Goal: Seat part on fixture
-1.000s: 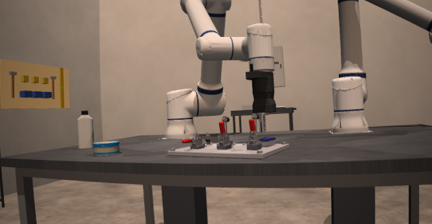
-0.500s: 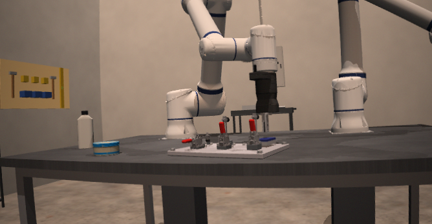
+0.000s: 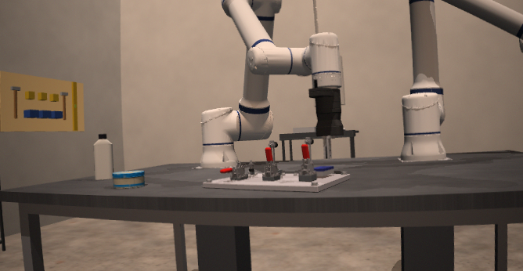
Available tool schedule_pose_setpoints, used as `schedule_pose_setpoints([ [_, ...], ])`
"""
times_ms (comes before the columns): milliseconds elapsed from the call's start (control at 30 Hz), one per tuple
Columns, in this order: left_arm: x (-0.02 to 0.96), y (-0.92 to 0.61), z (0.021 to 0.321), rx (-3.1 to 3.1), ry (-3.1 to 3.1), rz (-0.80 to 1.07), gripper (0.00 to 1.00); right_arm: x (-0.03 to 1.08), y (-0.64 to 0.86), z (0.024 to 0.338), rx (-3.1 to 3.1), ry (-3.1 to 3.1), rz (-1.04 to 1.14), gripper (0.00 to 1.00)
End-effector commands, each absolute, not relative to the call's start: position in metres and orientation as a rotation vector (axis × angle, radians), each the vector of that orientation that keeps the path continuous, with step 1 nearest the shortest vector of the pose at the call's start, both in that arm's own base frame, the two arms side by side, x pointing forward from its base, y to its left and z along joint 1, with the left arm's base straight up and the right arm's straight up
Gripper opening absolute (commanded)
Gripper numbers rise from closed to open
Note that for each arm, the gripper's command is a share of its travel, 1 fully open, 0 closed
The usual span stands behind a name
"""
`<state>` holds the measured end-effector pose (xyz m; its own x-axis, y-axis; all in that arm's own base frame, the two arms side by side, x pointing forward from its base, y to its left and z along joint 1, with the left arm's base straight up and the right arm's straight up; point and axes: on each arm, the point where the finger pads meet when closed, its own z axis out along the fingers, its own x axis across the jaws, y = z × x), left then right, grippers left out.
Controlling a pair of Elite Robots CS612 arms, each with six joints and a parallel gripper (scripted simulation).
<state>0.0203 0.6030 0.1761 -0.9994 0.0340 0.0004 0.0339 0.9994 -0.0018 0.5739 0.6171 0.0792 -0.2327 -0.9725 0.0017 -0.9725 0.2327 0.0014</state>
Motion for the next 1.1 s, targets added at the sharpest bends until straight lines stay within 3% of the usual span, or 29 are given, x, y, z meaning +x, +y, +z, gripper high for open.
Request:
schedule_pose_setpoints([
  [0, 0.021, 0.604, 0.177, -0.053, -3.141, 0.0, 1.0, 0.564, 0.621, 0.08, 1.946, -2.467, 0.0, 0.0],
  [700, 0.021, 0.604, 0.177, -0.053, -3.141, 0.0, 1.0, 0.559, 0.623, 0.077, 1.946, -2.467, 0.0, 0.0],
  [1067, 0.021, 0.604, 0.177, -0.053, -3.141, 0.0, 1.0, 0.559, 0.623, 0.056, 1.946, -2.467, 0.0, 0.0],
])
